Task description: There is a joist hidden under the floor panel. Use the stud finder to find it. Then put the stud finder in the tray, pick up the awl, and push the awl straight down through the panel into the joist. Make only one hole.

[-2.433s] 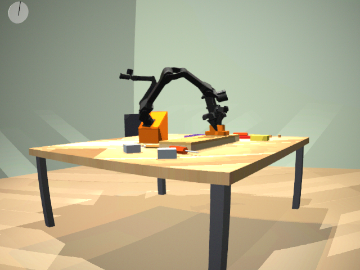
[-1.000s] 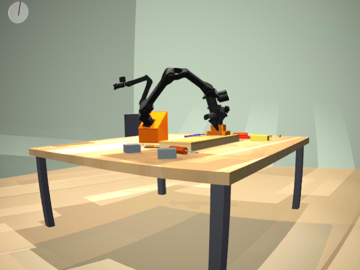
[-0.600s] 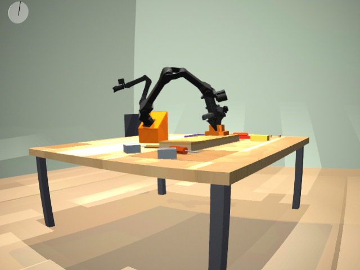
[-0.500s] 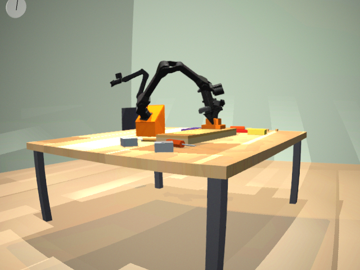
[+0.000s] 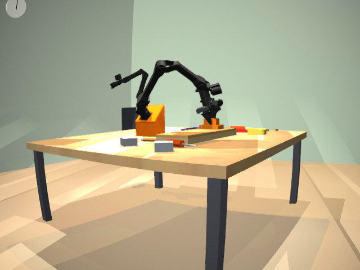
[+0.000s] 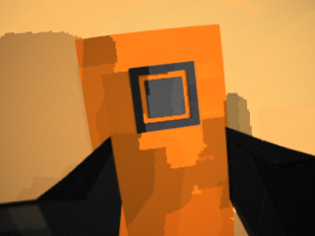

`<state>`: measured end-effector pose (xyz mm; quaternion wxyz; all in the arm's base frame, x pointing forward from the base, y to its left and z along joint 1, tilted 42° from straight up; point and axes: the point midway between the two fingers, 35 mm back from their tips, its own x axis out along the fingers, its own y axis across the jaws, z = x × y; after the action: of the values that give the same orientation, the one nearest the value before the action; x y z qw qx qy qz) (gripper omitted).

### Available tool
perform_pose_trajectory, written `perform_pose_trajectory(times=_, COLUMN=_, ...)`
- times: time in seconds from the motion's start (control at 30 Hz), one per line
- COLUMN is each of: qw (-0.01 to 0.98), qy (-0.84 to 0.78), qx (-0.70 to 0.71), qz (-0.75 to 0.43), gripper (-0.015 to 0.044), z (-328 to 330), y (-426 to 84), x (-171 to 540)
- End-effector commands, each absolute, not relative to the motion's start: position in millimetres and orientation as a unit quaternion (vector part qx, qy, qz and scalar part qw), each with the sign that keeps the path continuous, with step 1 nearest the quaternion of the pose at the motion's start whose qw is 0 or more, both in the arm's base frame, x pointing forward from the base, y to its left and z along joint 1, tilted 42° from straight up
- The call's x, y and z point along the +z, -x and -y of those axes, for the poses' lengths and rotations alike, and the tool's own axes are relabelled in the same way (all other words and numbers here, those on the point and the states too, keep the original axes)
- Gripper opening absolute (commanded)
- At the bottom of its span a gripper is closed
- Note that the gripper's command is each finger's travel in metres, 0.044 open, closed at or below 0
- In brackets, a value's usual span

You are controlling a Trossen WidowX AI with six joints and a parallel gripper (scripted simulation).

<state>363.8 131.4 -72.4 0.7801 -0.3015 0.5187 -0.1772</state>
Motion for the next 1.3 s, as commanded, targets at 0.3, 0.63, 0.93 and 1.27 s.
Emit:
perform_pose_trajectory(times=0.3, qw=0.779, qy=0.303, qx=-0.181, qz=-0.517, gripper=0.0, z=-112, y=-365, x=-57)
perform_pose_trajectory(times=0.63, qw=0.779, qy=0.304, qx=-0.182, qz=-0.517, gripper=0.0, z=-100, y=-366, x=-47)
perform_pose_trajectory(times=0.93, qw=0.779, qy=0.304, qx=-0.182, qz=-0.517, gripper=0.0, z=-90, y=-366, x=-38)
perform_pose_trajectory(times=1.27, qw=0.779, qy=0.305, qx=-0.182, qz=-0.517, gripper=0.0, z=-78, y=-367, x=-27)
